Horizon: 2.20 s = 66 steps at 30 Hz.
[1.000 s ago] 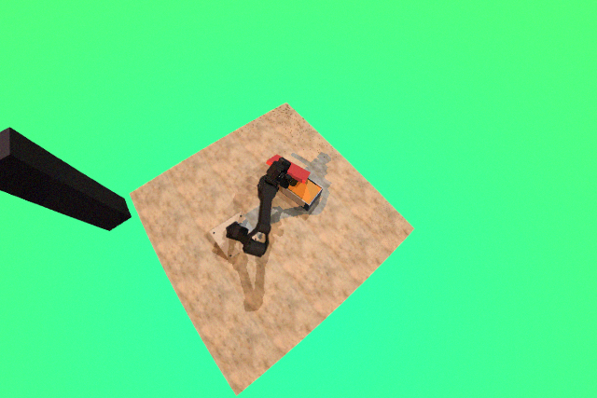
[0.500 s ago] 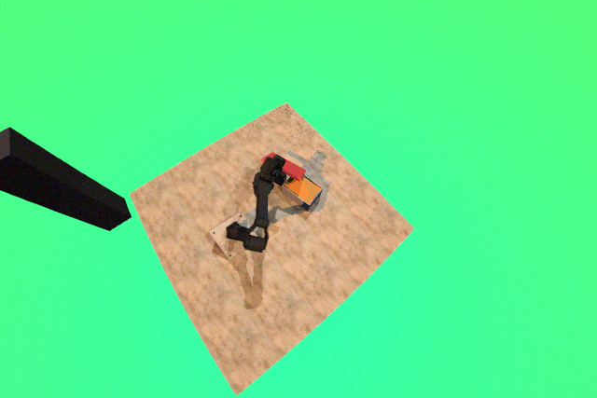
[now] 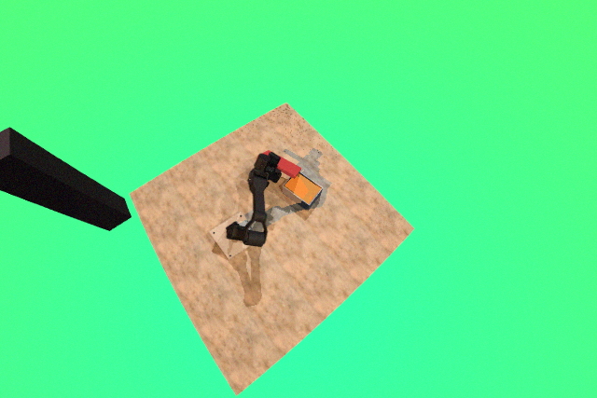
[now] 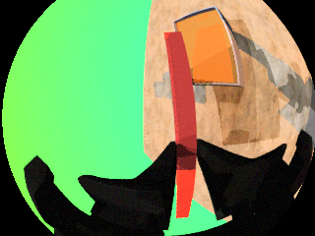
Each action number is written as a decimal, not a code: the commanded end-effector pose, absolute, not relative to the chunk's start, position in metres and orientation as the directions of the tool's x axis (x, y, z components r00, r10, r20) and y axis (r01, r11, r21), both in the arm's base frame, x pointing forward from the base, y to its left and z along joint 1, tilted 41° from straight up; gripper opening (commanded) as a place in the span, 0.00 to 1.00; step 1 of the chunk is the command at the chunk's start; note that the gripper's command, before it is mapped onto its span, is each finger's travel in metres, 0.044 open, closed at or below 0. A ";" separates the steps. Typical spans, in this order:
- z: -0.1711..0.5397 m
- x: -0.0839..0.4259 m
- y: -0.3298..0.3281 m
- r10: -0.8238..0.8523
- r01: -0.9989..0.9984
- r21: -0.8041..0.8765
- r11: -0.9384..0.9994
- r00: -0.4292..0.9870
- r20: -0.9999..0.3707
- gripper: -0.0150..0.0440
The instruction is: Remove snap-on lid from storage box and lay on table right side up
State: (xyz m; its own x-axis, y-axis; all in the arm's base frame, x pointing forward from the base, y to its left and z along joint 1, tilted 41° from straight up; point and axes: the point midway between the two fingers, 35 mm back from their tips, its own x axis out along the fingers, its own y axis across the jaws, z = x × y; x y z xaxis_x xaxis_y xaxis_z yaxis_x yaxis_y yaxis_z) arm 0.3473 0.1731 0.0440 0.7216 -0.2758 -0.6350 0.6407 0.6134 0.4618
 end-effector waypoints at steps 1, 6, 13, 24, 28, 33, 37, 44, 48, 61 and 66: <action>0.042 0.345 0.183 -0.268 0.634 0.476 0.609 0.730 -0.628 0.25; 0.036 0.342 0.190 -0.268 0.634 0.477 0.609 0.730 -0.629 0.25; 0.028 0.337 0.201 -0.268 0.634 0.477 0.608 0.730 -0.629 0.25; 0.015 0.329 0.217 -0.267 0.634 0.478 0.608 0.730 -0.629 0.25; 0.010 0.326 0.223 -0.266 0.634 0.478 0.608 0.730 -0.630 0.25; 0.004 0.322 0.230 -0.266 0.634 0.478 0.607 0.730 -0.630 0.25; -0.001 0.320 0.236 -0.266 0.634 0.479 0.607 0.730 -0.630 0.25; -0.009 0.315 0.246 -0.265 0.634 0.479 0.607 0.730 -0.630 0.25; -0.013 0.312 0.252 -0.265 0.635 0.479 0.606 0.729 -0.631 0.25; -0.029 0.302 0.271 -0.264 0.635 0.480 0.606 0.729 -0.631 0.25; -0.034 0.299 0.278 -0.263 0.635 0.480 0.605 0.729 -0.632 0.25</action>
State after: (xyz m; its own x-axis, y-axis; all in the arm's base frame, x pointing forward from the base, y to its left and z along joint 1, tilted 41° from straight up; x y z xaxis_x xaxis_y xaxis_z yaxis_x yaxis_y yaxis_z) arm 0.3002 0.2690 -0.0348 0.7184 -0.2717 -0.6403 0.6431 0.6102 0.4627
